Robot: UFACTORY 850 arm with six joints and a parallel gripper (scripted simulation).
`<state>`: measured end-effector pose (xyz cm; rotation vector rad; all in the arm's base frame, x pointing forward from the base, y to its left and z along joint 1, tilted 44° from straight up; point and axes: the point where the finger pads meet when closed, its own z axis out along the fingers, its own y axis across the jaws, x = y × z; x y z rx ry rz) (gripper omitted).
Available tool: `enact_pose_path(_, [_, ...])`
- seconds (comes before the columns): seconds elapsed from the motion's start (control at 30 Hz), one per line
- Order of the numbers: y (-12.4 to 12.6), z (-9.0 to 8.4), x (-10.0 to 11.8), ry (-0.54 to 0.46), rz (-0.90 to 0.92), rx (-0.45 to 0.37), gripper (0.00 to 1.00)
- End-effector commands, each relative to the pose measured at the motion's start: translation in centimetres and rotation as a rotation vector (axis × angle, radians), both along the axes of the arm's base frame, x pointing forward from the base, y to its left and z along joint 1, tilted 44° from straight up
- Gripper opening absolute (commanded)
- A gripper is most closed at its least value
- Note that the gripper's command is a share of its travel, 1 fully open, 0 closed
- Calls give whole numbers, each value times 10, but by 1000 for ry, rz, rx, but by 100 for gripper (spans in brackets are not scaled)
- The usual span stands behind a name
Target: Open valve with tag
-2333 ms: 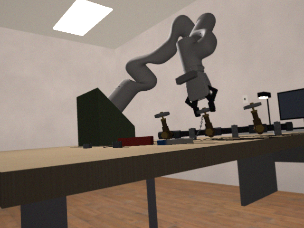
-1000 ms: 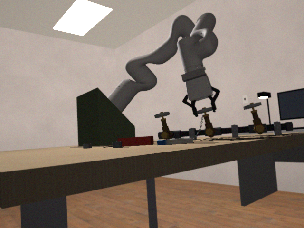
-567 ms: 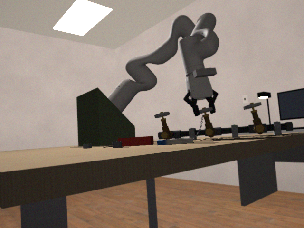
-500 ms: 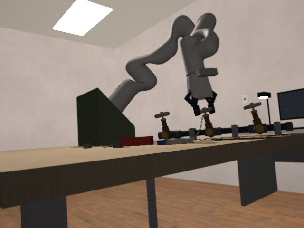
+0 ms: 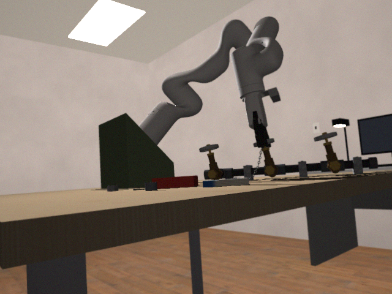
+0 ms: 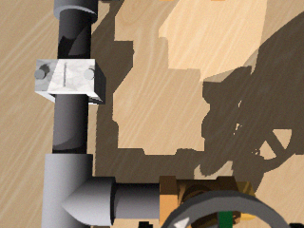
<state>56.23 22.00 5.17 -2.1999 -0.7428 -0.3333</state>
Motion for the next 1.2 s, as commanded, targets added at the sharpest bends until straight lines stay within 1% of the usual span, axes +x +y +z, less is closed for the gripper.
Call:
enact_pose_path(0.0, [0,1,1,-205,130,20,0])
enact_pose_path(0.1, [0,1,1,-272,188,18,0])
enact_pose_path(0.23, [0,1,1,-327,236,17,0])
enact_pose_path(0.57, [0,1,1,-354,260,16,0])
enact_pose_path(0.6, [0,1,1,-354,260,16,100])
enact_pose_path(1.17, [0,1,1,-354,260,16,100])
